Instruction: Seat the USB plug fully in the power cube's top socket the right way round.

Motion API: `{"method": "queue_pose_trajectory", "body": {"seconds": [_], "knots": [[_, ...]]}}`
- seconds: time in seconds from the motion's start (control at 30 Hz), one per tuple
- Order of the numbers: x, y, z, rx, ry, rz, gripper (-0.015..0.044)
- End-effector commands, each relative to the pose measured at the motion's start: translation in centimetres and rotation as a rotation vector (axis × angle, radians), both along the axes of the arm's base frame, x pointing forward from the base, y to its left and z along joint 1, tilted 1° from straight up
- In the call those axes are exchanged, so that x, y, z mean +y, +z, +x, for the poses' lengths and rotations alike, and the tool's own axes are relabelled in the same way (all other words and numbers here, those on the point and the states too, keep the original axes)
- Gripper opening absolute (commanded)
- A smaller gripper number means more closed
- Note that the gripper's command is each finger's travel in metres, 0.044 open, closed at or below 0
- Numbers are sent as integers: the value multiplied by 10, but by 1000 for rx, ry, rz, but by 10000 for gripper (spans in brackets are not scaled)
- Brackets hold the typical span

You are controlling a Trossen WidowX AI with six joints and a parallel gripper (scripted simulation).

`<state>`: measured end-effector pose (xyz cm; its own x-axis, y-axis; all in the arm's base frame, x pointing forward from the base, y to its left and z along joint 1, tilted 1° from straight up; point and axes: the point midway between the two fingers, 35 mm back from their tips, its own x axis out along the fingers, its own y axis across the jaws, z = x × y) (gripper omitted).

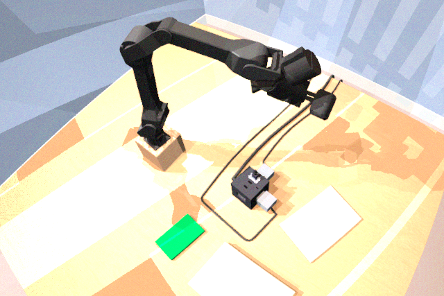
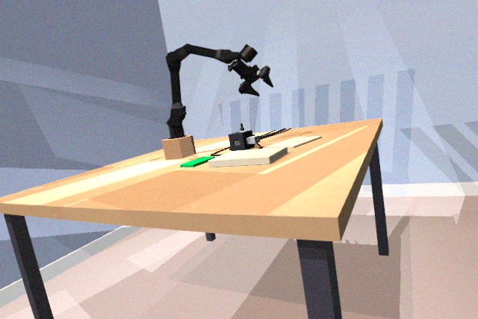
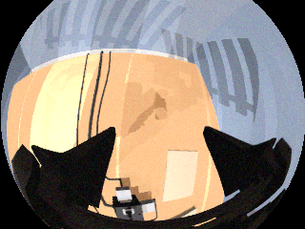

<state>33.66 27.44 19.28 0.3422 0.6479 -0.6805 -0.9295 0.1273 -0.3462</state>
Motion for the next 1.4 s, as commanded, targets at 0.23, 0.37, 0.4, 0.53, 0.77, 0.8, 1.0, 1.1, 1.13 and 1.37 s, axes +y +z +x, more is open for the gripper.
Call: {"method": "queue_pose_trajectory", "body": {"seconds": [0.23, 0.37, 0.4, 0.53, 0.77, 0.8, 1.0, 1.1, 1.13, 1.37], "knots": [[-165, -99, -30, 361, -104, -650, 440], [-172, -101, -32, 382, -98, -678, 440], [-172, -101, -30, 382, -98, -678, 440], [-172, -101, -29, 382, -98, -678, 440], [-172, -104, -29, 382, -98, -678, 440], [-172, -105, -29, 382, -98, -678, 440], [-171, -111, -29, 382, -98, -678, 440], [-171, -114, -28, 382, -98, -678, 440], [-171, -115, -28, 382, -98, -678, 440], [-171, -122, -28, 382, -98, -678, 440]]}}
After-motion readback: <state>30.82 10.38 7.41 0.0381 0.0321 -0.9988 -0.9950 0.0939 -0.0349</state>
